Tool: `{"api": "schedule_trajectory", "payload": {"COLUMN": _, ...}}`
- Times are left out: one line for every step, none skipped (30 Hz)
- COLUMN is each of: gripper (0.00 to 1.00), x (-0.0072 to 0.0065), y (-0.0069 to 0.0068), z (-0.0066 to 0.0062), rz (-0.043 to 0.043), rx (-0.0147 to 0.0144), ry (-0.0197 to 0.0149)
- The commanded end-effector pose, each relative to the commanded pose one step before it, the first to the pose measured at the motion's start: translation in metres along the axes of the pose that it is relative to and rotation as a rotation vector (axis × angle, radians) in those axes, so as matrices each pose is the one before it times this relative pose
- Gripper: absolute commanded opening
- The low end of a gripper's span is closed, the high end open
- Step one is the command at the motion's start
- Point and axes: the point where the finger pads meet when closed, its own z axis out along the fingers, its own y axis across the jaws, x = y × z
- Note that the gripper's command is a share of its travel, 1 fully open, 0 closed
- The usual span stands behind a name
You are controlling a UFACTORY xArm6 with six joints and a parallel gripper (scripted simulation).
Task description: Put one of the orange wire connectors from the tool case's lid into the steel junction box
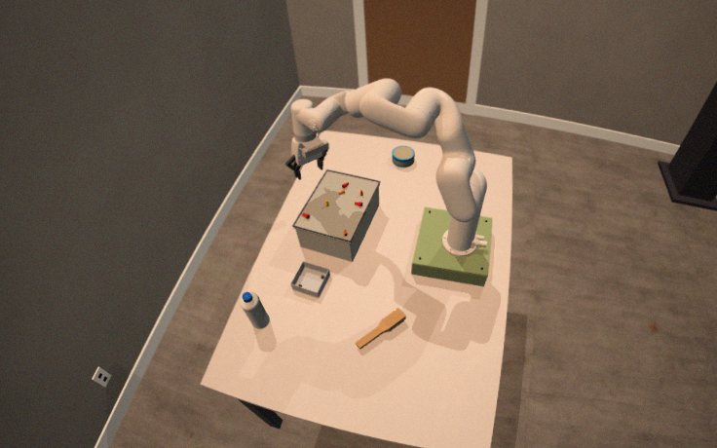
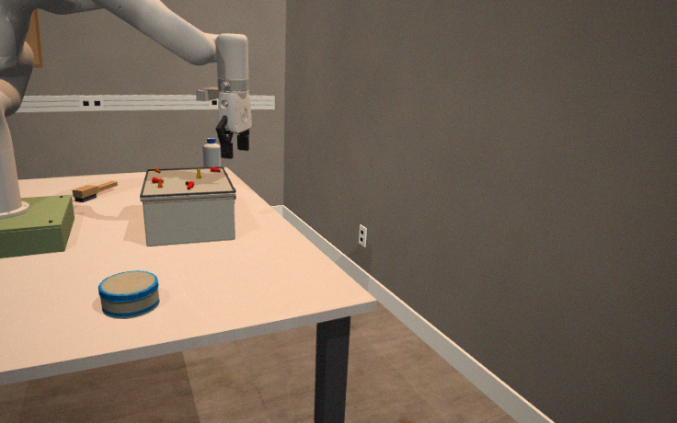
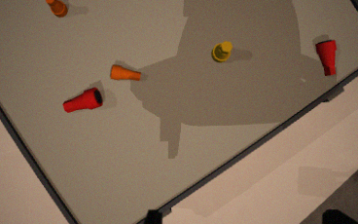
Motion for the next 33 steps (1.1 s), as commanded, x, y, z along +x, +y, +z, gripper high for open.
{"api": "schedule_trajectory", "payload": {"gripper": 1.00, "x": -0.00115, "y": 0.00083, "z": -0.00236, "rz": -0.00034, "rx": -0.00259, "ry": -0.00464}}
{"api": "schedule_trajectory", "payload": {"gripper": 1.00, "x": 0.00000, "y": 0.00000, "z": 0.00000, "rz": 0.00000, "rx": 0.00000, "ry": 0.00000}}
{"api": "schedule_trajectory", "payload": {"gripper": 1.00, "x": 0.00000, "y": 0.00000, "z": 0.00000, "rz": 0.00000, "rx": 0.00000, "ry": 0.00000}}
{"api": "schedule_trajectory", "payload": {"gripper": 1.00, "x": 0.00000, "y": 0.00000, "z": 0.00000, "rz": 0.00000, "rx": 0.00000, "ry": 0.00000}}
{"api": "schedule_trajectory", "payload": {"gripper": 1.00, "x": 0.00000, "y": 0.00000, "z": 0.00000, "rz": 0.00000, "rx": 0.00000, "ry": 0.00000}}
{"api": "schedule_trajectory", "payload": {"gripper": 1.00, "x": 0.00000, "y": 0.00000, "z": 0.00000, "rz": 0.00000, "rx": 0.00000, "ry": 0.00000}}
{"api": "schedule_trajectory", "payload": {"gripper": 1.00, "x": 0.00000, "y": 0.00000, "z": 0.00000, "rz": 0.00000, "rx": 0.00000, "ry": 0.00000}}
{"api": "schedule_trajectory", "payload": {"gripper": 1.00, "x": 0.00000, "y": 0.00000, "z": 0.00000, "rz": 0.00000, "rx": 0.00000, "ry": 0.00000}}
{"api": "schedule_trajectory", "payload": {"gripper": 1.00, "x": 0.00000, "y": 0.00000, "z": 0.00000, "rz": 0.00000, "rx": 0.00000, "ry": 0.00000}}
{"api": "schedule_trajectory", "payload": {"gripper": 1.00, "x": 0.00000, "y": 0.00000, "z": 0.00000, "rz": 0.00000, "rx": 0.00000, "ry": 0.00000}}
{"api": "schedule_trajectory", "payload": {"gripper": 1.00, "x": 0.00000, "y": 0.00000, "z": 0.00000, "rz": 0.00000, "rx": 0.00000, "ry": 0.00000}}
{"api": "schedule_trajectory", "payload": {"gripper": 1.00, "x": 0.00000, "y": 0.00000, "z": 0.00000, "rz": 0.00000, "rx": 0.00000, "ry": 0.00000}}
{"api": "schedule_trajectory", "payload": {"gripper": 1.00, "x": 0.00000, "y": 0.00000, "z": 0.00000, "rz": 0.00000, "rx": 0.00000, "ry": 0.00000}}
{"api": "schedule_trajectory", "payload": {"gripper": 1.00, "x": 0.00000, "y": 0.00000, "z": 0.00000, "rz": 0.00000, "rx": 0.00000, "ry": 0.00000}}
{"api": "schedule_trajectory", "payload": {"gripper": 1.00, "x": 0.00000, "y": 0.00000, "z": 0.00000, "rz": 0.00000, "rx": 0.00000, "ry": 0.00000}}
{"api": "schedule_trajectory", "payload": {"gripper": 1.00, "x": 0.00000, "y": 0.00000, "z": 0.00000, "rz": 0.00000, "rx": 0.00000, "ry": 0.00000}}
{"api": "schedule_trajectory", "payload": {"gripper": 1.00, "x": 0.00000, "y": 0.00000, "z": 0.00000, "rz": 0.00000, "rx": 0.00000, "ry": 0.00000}}
{"api": "schedule_trajectory", "payload": {"gripper": 1.00, "x": 0.00000, "y": 0.00000, "z": -0.00004, "rz": 0.00000, "rx": 0.00000, "ry": 0.00000}}
{"api": "schedule_trajectory", "payload": {"gripper": 1.00, "x": -0.00001, "y": 0.00003, "z": -0.00022, "rz": 0.00000, "rx": -0.00001, "ry": 0.00000}}
{"api": "schedule_trajectory", "payload": {"gripper": 1.00, "x": -0.00004, "y": 0.00008, "z": -0.00057, "rz": -0.00001, "rx": -0.00002, "ry": 0.00001}}
{"api": "schedule_trajectory", "payload": {"gripper": 1.00, "x": -0.00006, "y": 0.00013, "z": -0.00103, "rz": -0.00001, "rx": -0.00003, "ry": 0.00001}}
{"api": "schedule_trajectory", "payload": {"gripper": 1.00, "x": -0.00009, "y": 0.00020, "z": -0.00158, "rz": -0.00001, "rx": -0.00004, "ry": 0.00001}}
{"api": "schedule_trajectory", "payload": {"gripper": 1.00, "x": -0.00012, "y": 0.00028, "z": -0.00218, "rz": -0.00002, "rx": -0.00006, "ry": 0.00002}}
{"api": "schedule_trajectory", "payload": {"gripper": 1.00, "x": -0.00014, "y": 0.00034, "z": -0.00280, "rz": -0.00002, "rx": -0.00007, "ry": 0.00002}}
{"api": "schedule_trajectory", "payload": {"gripper": 1.00, "x": -0.00015, "y": 0.00041, "z": -0.00342, "rz": -0.00003, "rx": -0.00008, "ry": 0.00002}}
{"api": "schedule_trajectory", "payload": {"gripper": 1.00, "x": -0.00015, "y": 0.00046, "z": -0.00402, "rz": -0.00003, "rx": -0.00008, "ry": 0.00002}}
{"api": "schedule_trajectory", "payload": {"gripper": 1.00, "x": -0.00013, "y": 0.00050, "z": -0.00458, "rz": -0.00003, "rx": -0.00008, "ry": 0.00002}}
{"api": "schedule_trajectory", "payload": {"gripper": 1.00, "x": -0.00010, "y": 0.00052, "z": -0.00508, "rz": -0.00003, "rx": -0.00008, "ry": 0.00001}}
{"api": "schedule_trajectory", "payload": {"gripper": 1.00, "x": -0.00005, "y": 0.00052, "z": -0.00549, "rz": -0.00003, "rx": -0.00007, "ry": 0.00001}}
{"api": "schedule_trajectory", "payload": {"gripper": 1.00, "x": 0.00002, "y": 0.00051, "z": -0.00582, "rz": -0.00003, "rx": -0.00006, "ry": 0.00000}}
{"api": "schedule_trajectory", "payload": {"gripper": 1.00, "x": 0.00009, "y": 0.00048, "z": -0.00605, "rz": -0.00002, "rx": -0.00004, "ry": -0.00001}}
{"api": "schedule_trajectory", "payload": {"gripper": 1.00, "x": 0.00016, "y": 0.00045, "z": -0.00618, "rz": -0.00001, "rx": -0.00002, "ry": -0.00002}}
{"api": "schedule_trajectory", "payload": {"gripper": 1.00, "x": 0.00000, "y": 0.00000, "z": 0.00000, "rz": 0.00000, "rx": 0.00000, "ry": 0.00000}}
